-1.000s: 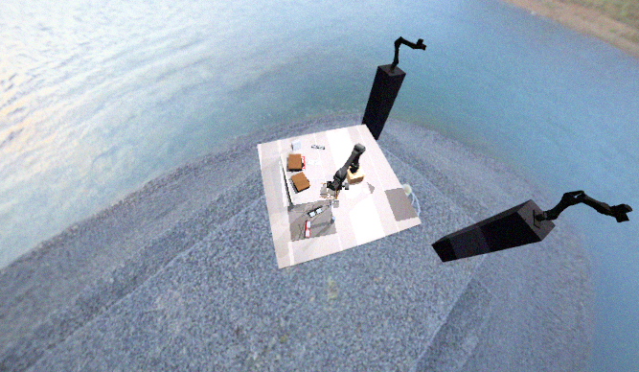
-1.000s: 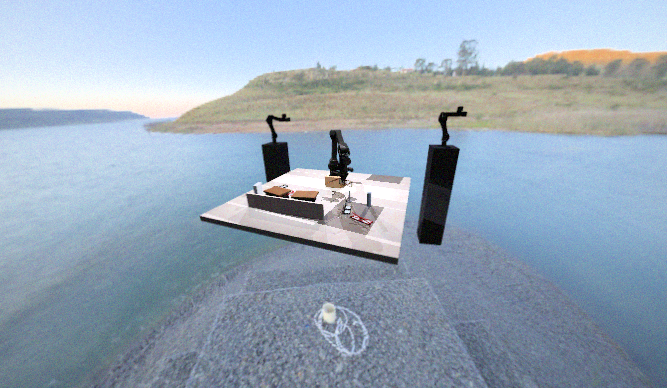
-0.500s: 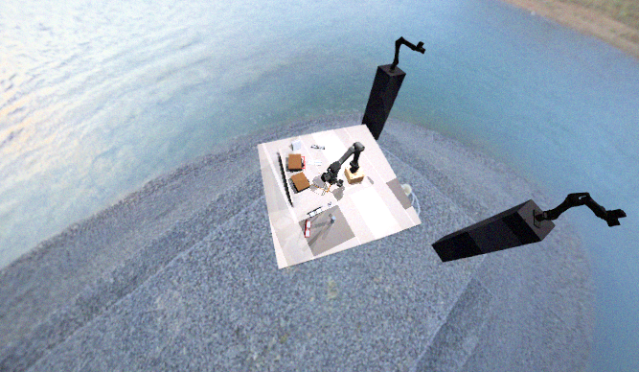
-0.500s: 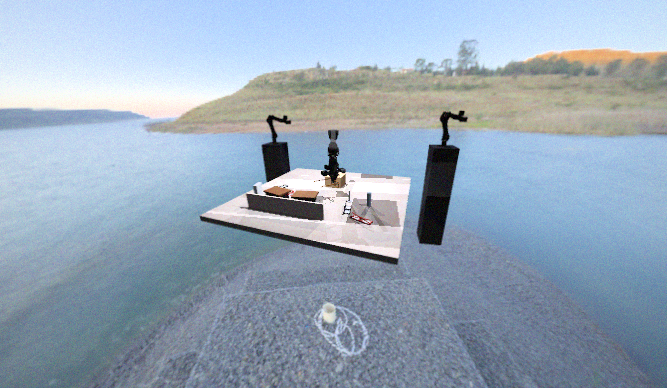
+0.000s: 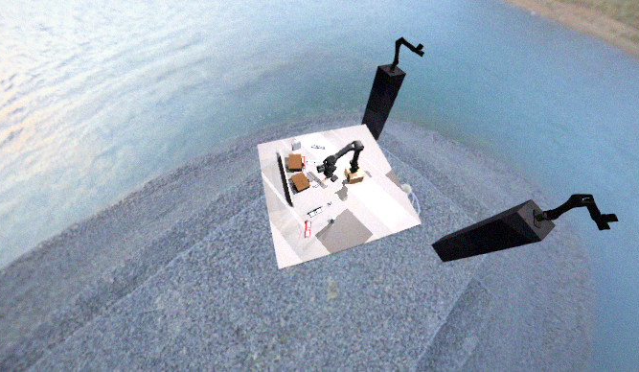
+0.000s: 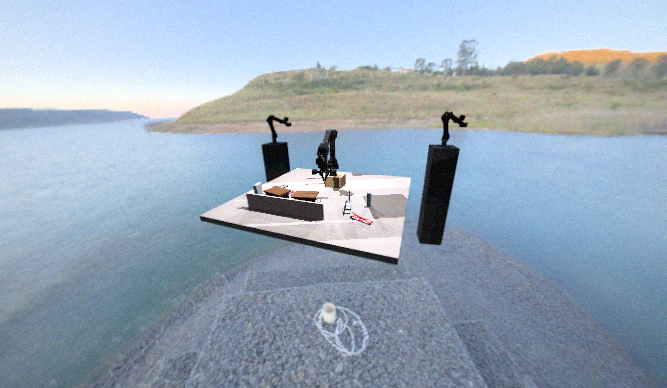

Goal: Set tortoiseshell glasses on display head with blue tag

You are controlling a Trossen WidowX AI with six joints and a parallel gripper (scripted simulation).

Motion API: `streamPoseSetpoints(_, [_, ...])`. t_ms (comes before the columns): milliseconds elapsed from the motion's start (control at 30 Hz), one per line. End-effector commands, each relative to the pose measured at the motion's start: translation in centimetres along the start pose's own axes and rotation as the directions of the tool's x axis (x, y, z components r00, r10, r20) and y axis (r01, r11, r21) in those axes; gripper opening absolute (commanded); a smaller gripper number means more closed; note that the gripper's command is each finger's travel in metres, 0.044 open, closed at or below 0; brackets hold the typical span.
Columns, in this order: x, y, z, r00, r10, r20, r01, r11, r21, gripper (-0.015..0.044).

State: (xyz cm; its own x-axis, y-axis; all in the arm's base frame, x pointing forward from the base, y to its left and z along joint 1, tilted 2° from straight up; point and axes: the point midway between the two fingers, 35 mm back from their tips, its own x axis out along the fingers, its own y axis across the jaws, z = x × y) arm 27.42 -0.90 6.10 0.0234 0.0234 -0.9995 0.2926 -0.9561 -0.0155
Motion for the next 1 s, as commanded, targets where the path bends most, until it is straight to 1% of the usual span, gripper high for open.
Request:
streamPoseSetpoints(0, [0.0, 1.5, 0.9, 1.0, 0.0, 0.0, 0.0, 0.995, 0.1, 0.0])
streamPoseSetpoints(133, [0.0, 2.5, 1.5, 1.0, 0.0, 0.001, 0.0, 0.987, 0.161, 0.0])
streamPoseSetpoints(967, [2.5, 2.7, 1.2, 1.0, 0.0, 0.0, 0.0, 0.987, 0.161, 0.0])
